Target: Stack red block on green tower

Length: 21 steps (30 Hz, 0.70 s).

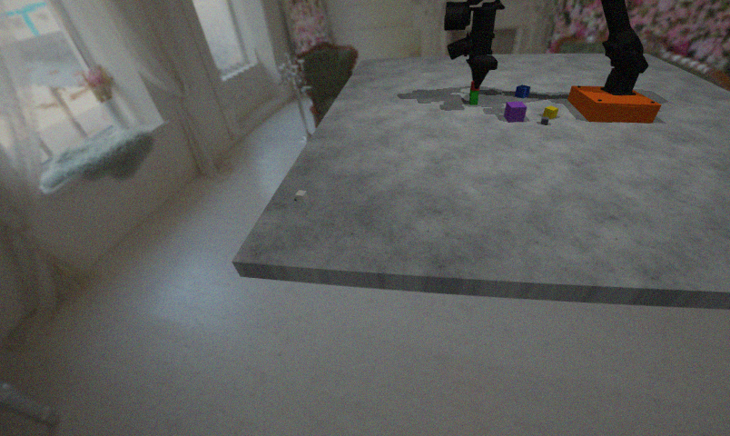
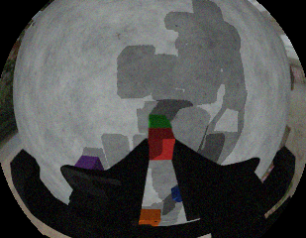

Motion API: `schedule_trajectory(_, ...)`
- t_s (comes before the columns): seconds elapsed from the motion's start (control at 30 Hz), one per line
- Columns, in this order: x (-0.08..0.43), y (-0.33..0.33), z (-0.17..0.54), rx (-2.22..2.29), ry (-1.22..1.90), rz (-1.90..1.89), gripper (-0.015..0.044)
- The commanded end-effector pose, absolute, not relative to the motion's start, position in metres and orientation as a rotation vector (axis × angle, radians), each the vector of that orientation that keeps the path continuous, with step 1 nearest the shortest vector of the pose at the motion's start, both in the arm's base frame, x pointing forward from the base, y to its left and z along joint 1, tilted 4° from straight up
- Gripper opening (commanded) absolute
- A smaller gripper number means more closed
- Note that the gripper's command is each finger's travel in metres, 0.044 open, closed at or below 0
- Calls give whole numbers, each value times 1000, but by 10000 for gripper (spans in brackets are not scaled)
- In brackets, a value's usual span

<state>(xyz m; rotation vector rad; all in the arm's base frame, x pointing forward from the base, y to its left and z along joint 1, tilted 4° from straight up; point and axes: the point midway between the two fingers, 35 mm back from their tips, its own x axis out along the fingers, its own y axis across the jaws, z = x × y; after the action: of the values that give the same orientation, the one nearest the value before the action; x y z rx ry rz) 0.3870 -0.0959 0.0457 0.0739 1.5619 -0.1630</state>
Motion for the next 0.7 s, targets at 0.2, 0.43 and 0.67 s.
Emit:
schedule_trajectory(0.2,387,-96,45,74,1561,-163,210)
schedule_trajectory(0.43,387,-96,45,74,1561,-163,394)
schedule_trajectory(0.67,387,-96,45,74,1561,-163,440)
